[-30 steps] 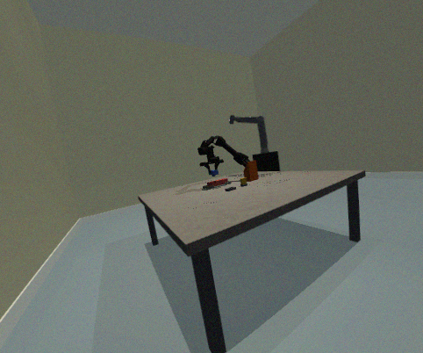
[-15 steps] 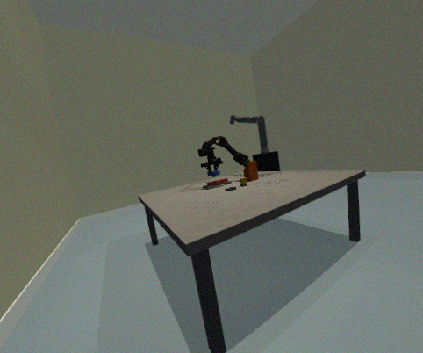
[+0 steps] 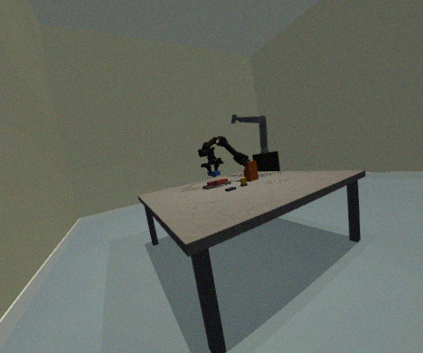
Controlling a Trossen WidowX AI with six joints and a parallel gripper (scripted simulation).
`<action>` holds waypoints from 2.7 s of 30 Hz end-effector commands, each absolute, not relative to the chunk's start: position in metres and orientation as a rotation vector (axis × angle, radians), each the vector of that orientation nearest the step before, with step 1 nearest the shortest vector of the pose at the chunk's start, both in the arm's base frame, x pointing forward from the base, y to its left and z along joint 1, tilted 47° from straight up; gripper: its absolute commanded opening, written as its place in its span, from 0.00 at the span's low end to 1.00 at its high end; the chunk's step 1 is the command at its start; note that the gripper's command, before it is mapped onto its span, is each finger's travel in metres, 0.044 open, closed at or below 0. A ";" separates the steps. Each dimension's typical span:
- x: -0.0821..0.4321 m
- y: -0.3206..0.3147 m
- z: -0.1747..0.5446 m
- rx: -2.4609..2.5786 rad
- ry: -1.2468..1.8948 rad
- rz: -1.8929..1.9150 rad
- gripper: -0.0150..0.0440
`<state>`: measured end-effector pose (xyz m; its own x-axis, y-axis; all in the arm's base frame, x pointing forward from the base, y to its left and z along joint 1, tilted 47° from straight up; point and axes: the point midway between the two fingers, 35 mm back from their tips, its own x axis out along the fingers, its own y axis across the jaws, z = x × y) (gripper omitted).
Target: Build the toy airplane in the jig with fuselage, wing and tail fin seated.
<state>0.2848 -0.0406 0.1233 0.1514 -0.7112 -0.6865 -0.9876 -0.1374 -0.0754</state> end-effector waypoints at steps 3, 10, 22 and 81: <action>0.285 -0.041 0.123 -1.916 1.615 0.691 0.58; 0.287 -0.047 0.117 -1.915 1.615 0.691 0.58; 0.290 -0.061 0.104 -1.916 1.615 0.690 0.58; 0.281 -0.005 0.154 -1.807 1.619 0.557 1.00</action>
<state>0.2811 -0.0058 0.1545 0.1566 -0.7117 -0.6848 -0.9876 -0.1031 -0.1186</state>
